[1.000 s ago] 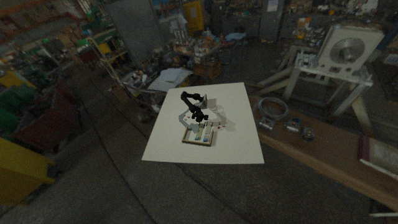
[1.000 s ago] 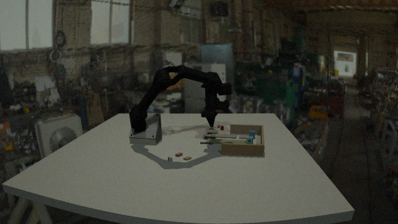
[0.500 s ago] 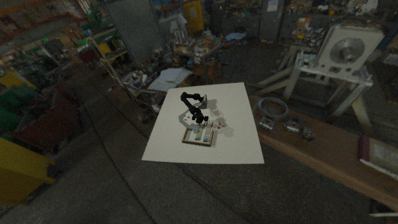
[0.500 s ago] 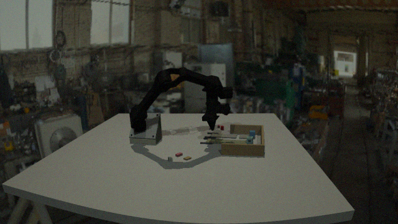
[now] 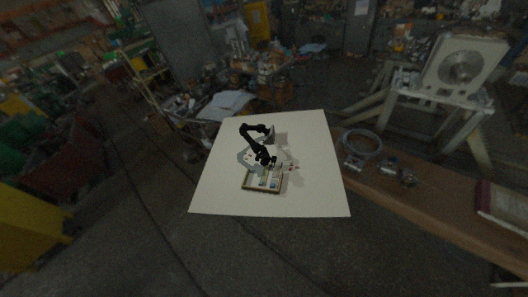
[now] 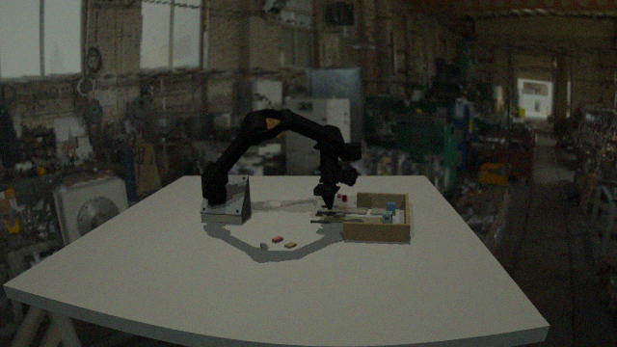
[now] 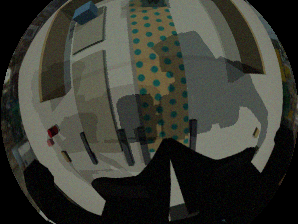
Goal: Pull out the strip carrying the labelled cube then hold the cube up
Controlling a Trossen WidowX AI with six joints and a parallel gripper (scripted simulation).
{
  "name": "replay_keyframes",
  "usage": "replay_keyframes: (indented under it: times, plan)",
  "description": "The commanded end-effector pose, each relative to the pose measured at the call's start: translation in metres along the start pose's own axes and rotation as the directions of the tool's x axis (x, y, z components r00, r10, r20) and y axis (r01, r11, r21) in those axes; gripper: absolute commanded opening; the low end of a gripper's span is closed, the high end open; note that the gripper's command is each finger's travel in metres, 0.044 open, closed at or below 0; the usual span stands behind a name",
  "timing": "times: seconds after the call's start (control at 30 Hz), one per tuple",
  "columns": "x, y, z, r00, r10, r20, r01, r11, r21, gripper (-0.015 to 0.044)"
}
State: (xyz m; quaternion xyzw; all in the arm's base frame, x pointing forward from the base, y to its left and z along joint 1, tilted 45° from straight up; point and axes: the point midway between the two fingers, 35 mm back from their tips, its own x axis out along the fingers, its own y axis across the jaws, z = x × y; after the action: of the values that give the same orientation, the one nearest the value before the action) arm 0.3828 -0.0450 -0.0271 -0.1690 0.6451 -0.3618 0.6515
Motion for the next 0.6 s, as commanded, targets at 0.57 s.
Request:
replay_keyframes:
  times: [0.57]
  plan:
    - [0.029,-0.004,-0.004,1.0,-0.01,-0.005,0.01,1.0,-0.004,0.0]
